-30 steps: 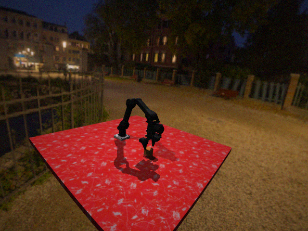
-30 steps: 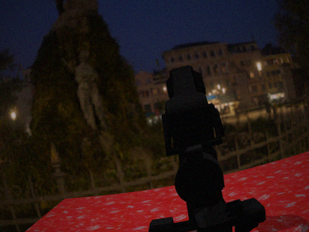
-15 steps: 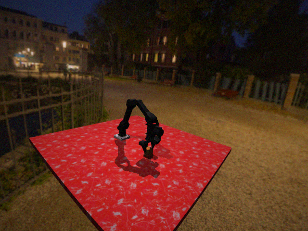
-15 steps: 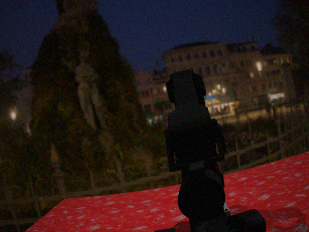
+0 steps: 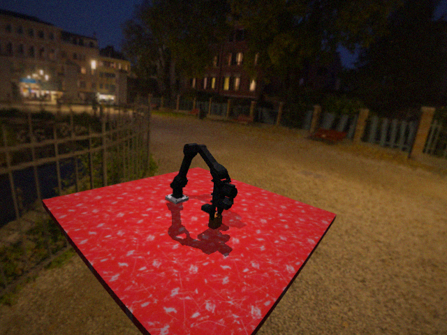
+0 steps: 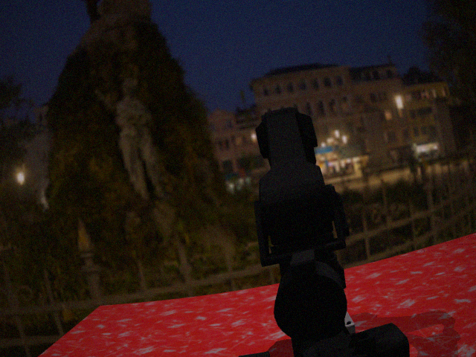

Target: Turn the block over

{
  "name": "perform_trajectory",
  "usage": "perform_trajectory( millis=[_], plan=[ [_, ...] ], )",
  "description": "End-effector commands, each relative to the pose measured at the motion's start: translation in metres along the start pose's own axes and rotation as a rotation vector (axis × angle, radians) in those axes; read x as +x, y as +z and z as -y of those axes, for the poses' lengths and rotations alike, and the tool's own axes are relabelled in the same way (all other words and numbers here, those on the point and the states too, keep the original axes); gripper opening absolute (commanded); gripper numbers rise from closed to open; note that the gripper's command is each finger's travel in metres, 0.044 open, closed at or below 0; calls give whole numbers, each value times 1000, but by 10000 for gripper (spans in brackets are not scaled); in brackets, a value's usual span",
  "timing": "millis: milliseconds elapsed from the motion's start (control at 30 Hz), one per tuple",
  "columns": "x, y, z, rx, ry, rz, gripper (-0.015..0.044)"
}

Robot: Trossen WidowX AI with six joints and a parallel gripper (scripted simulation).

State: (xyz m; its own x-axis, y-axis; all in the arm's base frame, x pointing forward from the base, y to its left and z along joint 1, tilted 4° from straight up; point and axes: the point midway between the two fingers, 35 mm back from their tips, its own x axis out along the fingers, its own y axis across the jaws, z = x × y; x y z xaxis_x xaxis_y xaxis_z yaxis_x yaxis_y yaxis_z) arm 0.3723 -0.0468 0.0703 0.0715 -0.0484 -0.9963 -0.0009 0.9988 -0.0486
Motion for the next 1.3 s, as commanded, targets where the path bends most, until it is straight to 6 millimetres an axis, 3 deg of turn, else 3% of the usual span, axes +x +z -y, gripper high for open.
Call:
perform_trajectory(
  millis=[0,300,433,567,767,1267],
  plan=[
    [0,0,1,-4,-3,1,163],
    [0,0,1,-4,-3,1,103],
    [-15,0,0,-3,-3,1,0],
    [-30,0,0,-4,-3,1,0],
    [-30,0,0,-3,-3,10,0],
    [-24,2,1,1,2,230,0]
  ],
)
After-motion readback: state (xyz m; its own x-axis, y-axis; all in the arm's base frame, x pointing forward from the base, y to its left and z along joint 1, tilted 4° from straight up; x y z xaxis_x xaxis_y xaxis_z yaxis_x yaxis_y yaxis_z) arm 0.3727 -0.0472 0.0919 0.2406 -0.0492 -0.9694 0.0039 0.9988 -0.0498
